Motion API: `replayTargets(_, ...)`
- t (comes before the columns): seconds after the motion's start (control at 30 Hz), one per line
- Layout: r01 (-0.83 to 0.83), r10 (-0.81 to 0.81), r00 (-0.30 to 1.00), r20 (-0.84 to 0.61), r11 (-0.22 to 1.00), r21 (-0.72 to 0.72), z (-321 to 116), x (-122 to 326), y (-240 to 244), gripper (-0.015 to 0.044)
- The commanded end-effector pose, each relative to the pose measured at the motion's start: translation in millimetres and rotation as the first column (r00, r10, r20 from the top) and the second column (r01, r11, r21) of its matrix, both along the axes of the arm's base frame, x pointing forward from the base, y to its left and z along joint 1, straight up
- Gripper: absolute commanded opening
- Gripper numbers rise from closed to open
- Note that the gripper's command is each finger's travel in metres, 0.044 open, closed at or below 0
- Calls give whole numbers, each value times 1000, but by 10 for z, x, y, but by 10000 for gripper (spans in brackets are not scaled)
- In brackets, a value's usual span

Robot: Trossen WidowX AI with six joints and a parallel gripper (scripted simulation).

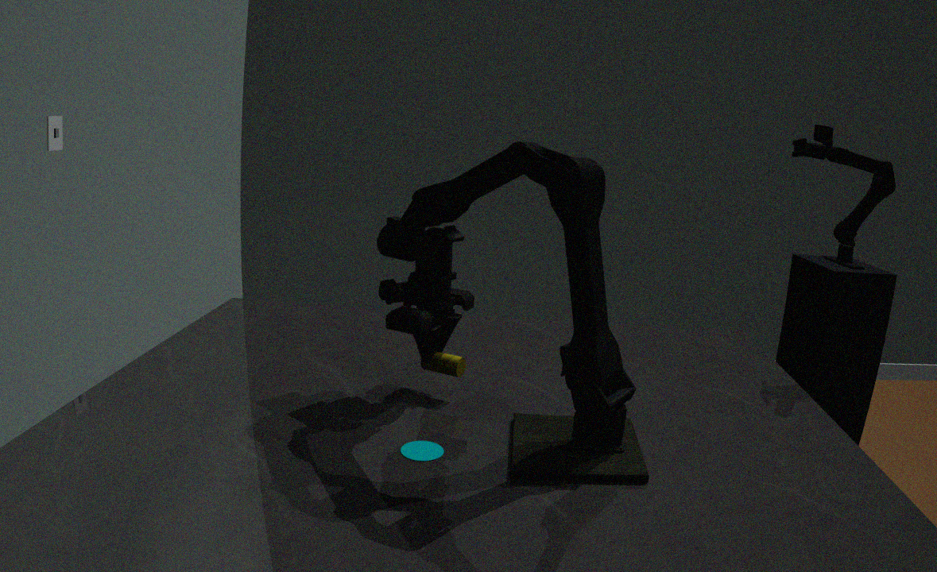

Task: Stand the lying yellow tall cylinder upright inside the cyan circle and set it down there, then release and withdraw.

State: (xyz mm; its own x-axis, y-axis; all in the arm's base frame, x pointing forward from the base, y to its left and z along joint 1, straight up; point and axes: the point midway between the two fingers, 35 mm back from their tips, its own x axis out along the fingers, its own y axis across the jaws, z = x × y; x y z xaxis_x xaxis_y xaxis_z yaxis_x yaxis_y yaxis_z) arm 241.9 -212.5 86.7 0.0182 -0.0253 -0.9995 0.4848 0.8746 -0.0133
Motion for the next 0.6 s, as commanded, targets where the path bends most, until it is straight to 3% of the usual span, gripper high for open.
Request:
replayTargets(0.0, 5, -5, 1000, 5, 1000, -4, 104, 11, -9, 105)
replayTargets(0.57, 18, -18, 1000, 2, 1000, 4, 464, -20, 25, 105)
